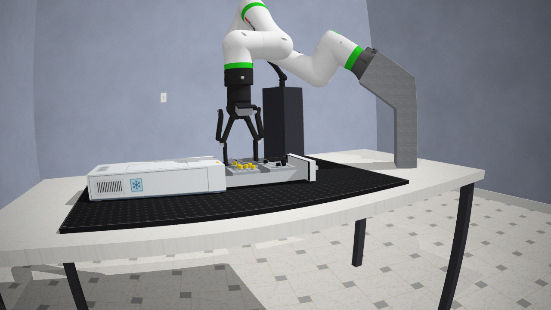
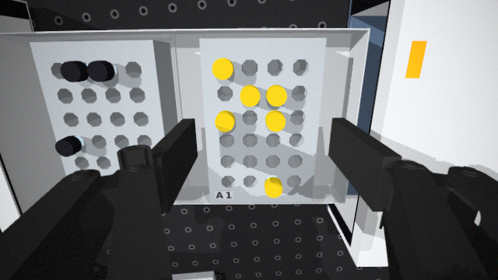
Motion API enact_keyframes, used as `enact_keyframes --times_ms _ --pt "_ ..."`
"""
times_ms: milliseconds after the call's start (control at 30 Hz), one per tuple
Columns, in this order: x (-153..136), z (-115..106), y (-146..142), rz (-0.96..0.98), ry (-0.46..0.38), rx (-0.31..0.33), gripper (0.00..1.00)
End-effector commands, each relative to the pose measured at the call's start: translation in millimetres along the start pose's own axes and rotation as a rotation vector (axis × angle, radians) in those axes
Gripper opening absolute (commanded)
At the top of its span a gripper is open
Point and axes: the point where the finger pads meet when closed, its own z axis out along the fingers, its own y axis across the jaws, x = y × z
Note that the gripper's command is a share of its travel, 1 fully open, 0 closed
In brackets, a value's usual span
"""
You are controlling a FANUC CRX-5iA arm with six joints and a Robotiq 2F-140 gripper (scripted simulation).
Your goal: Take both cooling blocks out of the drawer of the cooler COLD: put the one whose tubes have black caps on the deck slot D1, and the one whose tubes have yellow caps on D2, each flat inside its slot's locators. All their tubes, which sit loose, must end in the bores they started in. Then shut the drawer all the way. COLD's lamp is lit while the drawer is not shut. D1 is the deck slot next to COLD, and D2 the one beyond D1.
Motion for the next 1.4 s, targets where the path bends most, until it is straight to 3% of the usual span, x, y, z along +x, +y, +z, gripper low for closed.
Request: enact_keyframes --times_ms 0,1000,1367 --pt "0.4 -0.3 0.8 0.0 0.001 -0.002 0.66" --pt "0.4 29.1 0.7 0.0 0.001 -0.002 0.66" --pt "0.4 29.7 0.7 0.0 0.001 -0.002 0.66"
